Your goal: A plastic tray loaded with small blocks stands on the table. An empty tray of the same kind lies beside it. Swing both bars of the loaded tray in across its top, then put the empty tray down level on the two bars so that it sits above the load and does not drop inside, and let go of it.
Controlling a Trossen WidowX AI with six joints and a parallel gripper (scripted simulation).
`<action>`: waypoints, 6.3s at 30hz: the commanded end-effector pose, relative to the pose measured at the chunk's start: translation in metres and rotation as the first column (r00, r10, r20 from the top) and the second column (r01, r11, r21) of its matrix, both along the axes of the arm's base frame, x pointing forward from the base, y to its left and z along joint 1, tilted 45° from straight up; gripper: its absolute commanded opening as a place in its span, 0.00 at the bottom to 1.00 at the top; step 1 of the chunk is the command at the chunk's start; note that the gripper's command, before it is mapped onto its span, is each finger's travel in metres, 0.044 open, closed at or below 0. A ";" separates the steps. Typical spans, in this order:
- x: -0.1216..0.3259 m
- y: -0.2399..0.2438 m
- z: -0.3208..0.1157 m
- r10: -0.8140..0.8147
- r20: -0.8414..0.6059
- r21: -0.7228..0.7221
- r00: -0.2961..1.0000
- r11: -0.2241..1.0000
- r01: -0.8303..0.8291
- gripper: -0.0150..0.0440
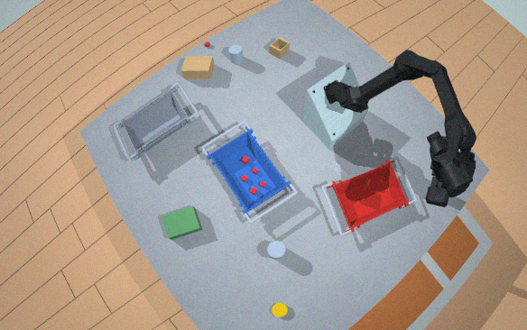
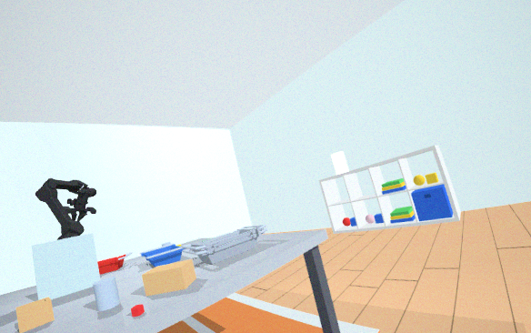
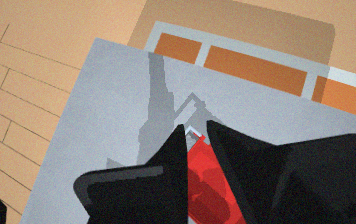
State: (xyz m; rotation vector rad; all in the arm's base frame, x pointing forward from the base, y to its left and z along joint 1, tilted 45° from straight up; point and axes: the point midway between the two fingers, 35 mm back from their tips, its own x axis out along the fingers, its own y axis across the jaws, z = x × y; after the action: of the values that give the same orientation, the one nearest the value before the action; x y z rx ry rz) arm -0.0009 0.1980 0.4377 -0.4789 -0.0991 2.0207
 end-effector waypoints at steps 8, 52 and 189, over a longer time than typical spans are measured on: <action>0.106 0.051 -0.049 -0.101 0.283 -0.020 0.954 0.994 0.111 0.40; 0.374 -0.013 -0.371 0.307 0.860 -0.263 0.408 0.951 -0.161 0.40; 0.368 -0.249 -0.572 -0.887 -0.274 -0.962 -0.372 0.260 0.087 0.40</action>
State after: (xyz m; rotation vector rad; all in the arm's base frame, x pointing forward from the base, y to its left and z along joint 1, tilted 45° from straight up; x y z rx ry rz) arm 0.3724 -0.0483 -0.1234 0.5255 1.4729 0.6801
